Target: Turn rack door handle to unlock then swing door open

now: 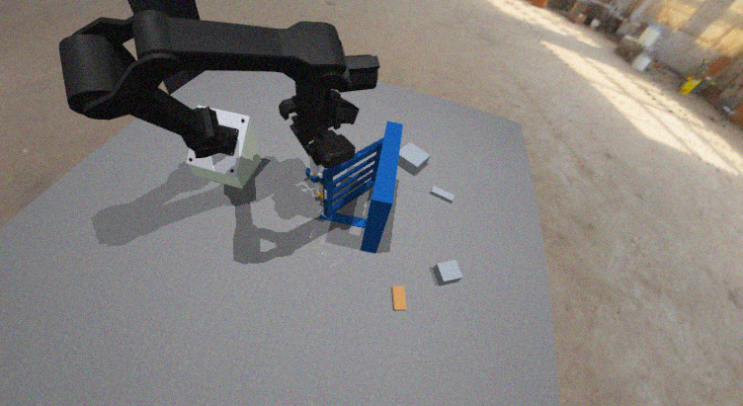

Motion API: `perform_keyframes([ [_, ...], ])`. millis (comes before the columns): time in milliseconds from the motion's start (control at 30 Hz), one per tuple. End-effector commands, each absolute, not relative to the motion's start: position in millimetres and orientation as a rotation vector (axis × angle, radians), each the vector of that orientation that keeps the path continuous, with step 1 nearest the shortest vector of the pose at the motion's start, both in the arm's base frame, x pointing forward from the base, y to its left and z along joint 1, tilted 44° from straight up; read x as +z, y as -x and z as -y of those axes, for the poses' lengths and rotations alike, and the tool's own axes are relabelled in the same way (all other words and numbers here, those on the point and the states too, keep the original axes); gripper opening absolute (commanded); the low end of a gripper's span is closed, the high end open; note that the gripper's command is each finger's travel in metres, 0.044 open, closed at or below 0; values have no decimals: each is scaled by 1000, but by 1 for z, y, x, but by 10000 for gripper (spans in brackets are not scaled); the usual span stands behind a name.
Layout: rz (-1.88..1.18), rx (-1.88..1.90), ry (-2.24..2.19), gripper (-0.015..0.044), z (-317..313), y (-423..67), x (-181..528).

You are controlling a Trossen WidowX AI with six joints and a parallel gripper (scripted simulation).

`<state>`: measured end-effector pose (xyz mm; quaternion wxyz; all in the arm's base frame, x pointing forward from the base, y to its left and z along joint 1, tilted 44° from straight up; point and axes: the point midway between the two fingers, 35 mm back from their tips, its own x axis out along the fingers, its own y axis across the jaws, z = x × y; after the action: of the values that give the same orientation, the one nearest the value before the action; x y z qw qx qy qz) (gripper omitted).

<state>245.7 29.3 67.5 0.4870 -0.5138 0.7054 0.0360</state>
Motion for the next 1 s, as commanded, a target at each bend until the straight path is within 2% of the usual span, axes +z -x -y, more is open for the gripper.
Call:
perform_keyframes([
  [0, -1697, 20, 1192, 16, -33, -243, 63],
  [967, -1602, -316, 877, 16, -74, -219, 24],
])
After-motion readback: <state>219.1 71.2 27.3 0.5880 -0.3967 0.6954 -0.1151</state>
